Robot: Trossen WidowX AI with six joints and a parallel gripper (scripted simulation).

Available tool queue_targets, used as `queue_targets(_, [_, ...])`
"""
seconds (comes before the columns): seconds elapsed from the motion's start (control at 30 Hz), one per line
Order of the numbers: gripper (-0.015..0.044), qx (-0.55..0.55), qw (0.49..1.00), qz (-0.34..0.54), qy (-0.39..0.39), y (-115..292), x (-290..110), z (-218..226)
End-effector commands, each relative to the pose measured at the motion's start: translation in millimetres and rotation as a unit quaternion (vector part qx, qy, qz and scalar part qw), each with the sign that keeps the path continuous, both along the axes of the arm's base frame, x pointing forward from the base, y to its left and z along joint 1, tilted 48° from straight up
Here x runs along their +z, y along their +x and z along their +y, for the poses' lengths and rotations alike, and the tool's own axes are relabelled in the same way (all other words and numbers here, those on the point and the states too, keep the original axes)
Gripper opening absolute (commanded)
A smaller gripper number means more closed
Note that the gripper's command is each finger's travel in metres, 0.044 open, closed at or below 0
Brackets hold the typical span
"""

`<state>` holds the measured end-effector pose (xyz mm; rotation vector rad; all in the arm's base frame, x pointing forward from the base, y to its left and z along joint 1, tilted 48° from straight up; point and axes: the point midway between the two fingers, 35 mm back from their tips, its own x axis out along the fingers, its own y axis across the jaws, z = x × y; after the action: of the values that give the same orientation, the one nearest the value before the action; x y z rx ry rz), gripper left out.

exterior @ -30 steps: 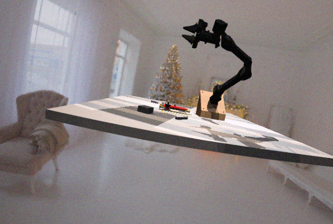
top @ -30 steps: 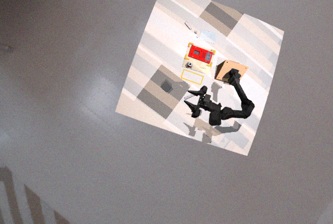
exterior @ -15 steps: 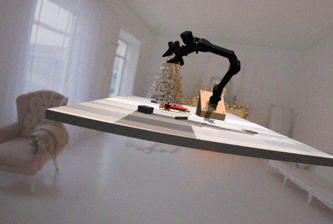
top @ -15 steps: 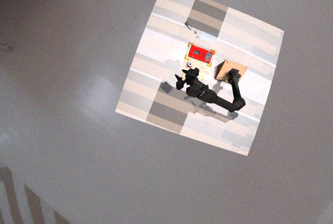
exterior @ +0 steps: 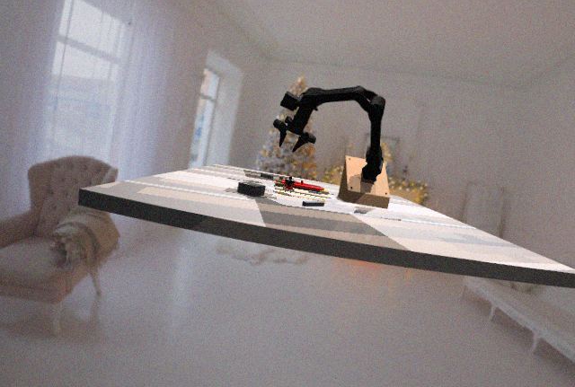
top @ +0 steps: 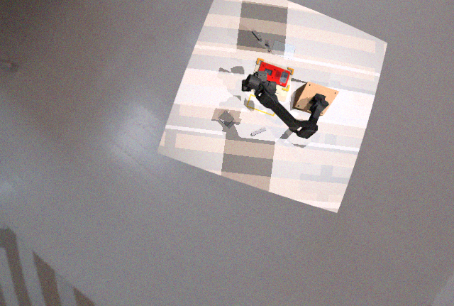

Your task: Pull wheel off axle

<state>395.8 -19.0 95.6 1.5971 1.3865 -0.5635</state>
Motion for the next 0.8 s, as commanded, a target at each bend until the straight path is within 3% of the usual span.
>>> queue_targets(0.0, [0.0300, -0.007, 0.995, 0.079, 0.061, -17, -34, 9])
queue_targets(0.17, [0.0300, -0.025, 0.971, 0.185, 0.147, -43, -72, 22])
queue_targets(0.5, [0.0300, -0.025, 0.971, 0.184, 0.147, -32, -71, 25])
queue_targets(0.77, [0.0300, -0.025, 0.971, 0.184, 0.147, -30, -103, 61])
